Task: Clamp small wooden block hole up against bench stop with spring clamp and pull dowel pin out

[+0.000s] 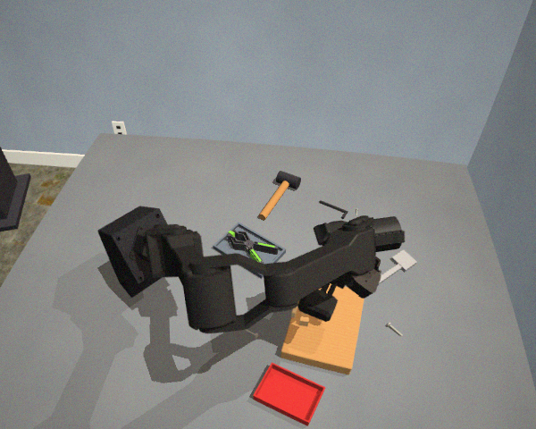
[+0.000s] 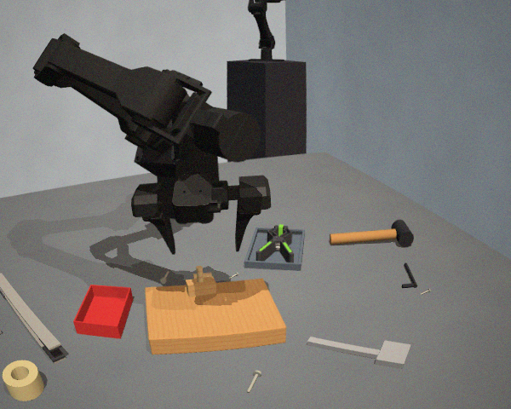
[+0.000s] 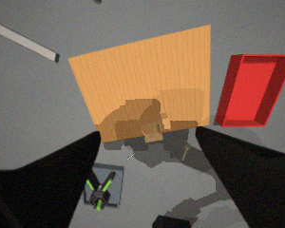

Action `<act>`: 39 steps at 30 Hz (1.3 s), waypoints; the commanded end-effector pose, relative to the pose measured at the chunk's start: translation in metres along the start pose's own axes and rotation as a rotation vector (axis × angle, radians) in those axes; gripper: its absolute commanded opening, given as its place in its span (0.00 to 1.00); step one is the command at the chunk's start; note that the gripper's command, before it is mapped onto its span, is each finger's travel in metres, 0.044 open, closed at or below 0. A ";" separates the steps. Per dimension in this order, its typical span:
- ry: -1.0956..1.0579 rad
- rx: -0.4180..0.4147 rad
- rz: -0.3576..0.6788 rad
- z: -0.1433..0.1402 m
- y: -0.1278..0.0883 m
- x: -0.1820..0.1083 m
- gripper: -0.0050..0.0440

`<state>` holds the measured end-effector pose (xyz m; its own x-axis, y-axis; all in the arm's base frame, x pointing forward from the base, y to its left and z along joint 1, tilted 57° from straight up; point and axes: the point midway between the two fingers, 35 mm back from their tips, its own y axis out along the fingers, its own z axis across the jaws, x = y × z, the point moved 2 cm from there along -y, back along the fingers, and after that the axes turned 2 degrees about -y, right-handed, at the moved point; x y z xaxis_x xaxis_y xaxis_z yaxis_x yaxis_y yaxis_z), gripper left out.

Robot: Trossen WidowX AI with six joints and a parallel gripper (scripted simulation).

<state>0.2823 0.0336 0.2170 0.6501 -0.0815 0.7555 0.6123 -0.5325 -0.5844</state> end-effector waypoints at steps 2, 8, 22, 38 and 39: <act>-0.055 -0.017 -0.008 0.000 -0.004 -0.005 1.00; -0.117 -0.035 -0.019 0.000 -0.010 -0.010 1.00; -0.164 -0.048 -0.028 0.000 -0.014 -0.014 1.00; -0.002 -0.045 -0.030 0.000 -0.010 -0.013 0.73; 0.012 -0.045 -0.030 0.000 -0.010 -0.013 0.71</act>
<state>0.2672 0.0405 0.2135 0.6490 -0.0349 0.7600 0.6103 -0.5725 -0.5475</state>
